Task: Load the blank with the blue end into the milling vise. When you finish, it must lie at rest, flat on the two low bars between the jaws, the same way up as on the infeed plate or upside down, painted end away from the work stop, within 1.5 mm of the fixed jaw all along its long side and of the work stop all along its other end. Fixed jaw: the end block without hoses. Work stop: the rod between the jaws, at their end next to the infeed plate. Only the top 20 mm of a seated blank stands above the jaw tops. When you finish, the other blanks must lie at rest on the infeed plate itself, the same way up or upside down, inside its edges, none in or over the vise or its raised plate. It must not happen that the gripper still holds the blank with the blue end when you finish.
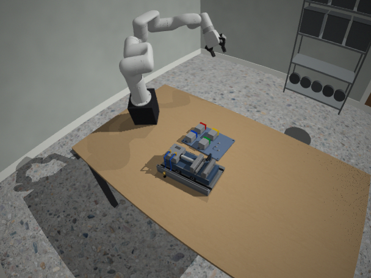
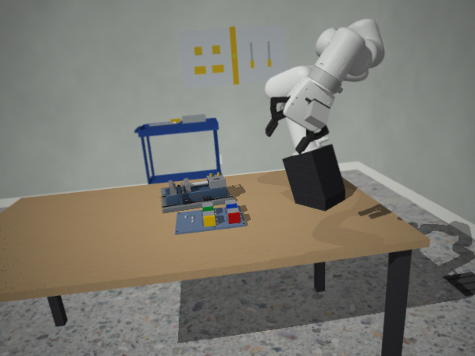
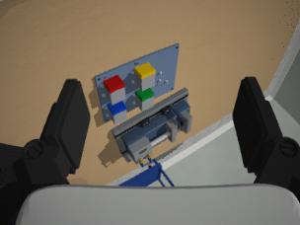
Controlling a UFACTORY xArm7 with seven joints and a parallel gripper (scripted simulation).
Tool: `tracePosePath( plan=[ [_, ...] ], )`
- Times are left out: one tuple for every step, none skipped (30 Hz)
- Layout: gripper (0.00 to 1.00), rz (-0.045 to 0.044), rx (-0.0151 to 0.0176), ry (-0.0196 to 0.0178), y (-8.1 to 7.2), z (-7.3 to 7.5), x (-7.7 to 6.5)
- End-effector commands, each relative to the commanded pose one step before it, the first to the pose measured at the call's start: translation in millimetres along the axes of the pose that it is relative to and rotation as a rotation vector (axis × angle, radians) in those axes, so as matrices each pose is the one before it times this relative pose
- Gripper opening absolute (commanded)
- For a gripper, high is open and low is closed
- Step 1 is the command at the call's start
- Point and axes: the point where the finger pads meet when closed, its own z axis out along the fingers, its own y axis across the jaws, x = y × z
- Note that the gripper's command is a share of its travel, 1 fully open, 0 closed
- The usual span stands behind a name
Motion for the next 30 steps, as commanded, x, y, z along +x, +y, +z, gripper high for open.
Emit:
tracePosePath(
  plan=[
    [1.0, 0.00962, 0.07649, 0.0211, 6.39, 3.0, -12.39],
    [1.0, 0.00079, 0.02247, 0.00485, 0.78, 1.34, -3.36],
    [1.0, 0.00079, 0.02247, 0.00485, 0.81, 1.3, -3.37],
    [1.0, 0.00079, 0.02247, 0.00485, 0.84, 1.27, -3.37],
    [1.0, 0.00079, 0.02247, 0.00485, 0.87, 1.23, -3.38],
    [1.0, 0.00079, 0.02247, 0.00485, 0.9, 1.2, -3.38],
    [1.0, 0.0, 0.0, 0.0, 0.0, 0.0, 0.0],
    [1.0, 0.0, 0.0, 0.0, 0.0, 0.0, 0.0],
    [1.0, 0.0, 0.0, 0.0, 0.0, 0.0, 0.0],
    [1.0, 0.0, 0.0, 0.0, 0.0, 0.0, 0.0],
    [1.0, 0.0, 0.0, 0.0, 0.0, 0.0, 0.0],
    [1.0, 0.0, 0.0, 0.0, 0.0, 0.0, 0.0],
    [1.0, 0.0, 0.0, 0.0, 0.0, 0.0, 0.0],
    [1.0, 0.0009, 0.02197, 0.0044, 0.86, 1.19, -3.26],
    [1.0, 0.00079, 0.02247, 0.00486, 0.96, 1.12, -3.39],
    [1.0, 0.00079, 0.02247, 0.00486, 0.99, 1.08, -3.4],
    [1.0, 0.00079, 0.02247, 0.00486, 1.01, 1.04, -3.4],
    [1.0, 0.00079, 0.02247, 0.00486, 1.04, 1.01, -3.41],
    [1.0, 0.00079, 0.02247, 0.00486, 1.06, 0.97, -3.41],
    [1.0, 0.00079, 0.02247, 0.00486, 1.09, 0.92, -3.41],
    [1.0, 0.00079, 0.02247, 0.00486, 1.11, 0.88, -3.42],
    [1.0, 0.00079, 0.02247, 0.00486, 1.13, 0.84, -3.42],
    [1.0, 0.00079, 0.02247, 0.00486, 1.15, 0.8, -3.42],
    [1.0, 0.0, 0.0, 0.0, 0.0, 0.0, 0.0],
    [1.0, 0.0, 0.0, 0.0, 0.0, 0.0, 0.0],
    [1.0, 0.0, 0.0, 0.0, 0.0, 0.0, 0.0],
    [1.0, 0.0, 0.0, 0.0, 0.0, 0.0, 0.0],
    [1.0, 0.0, 0.0, 0.0, 0.0, 0.0, 0.0],
    [1.0, 0.0, 0.0, 0.0, 0.0, 0.0, 0.0],
    [1.0, 0.0, 0.0, 0.0, 0.0, 0.0, 0.0]
  ],
)
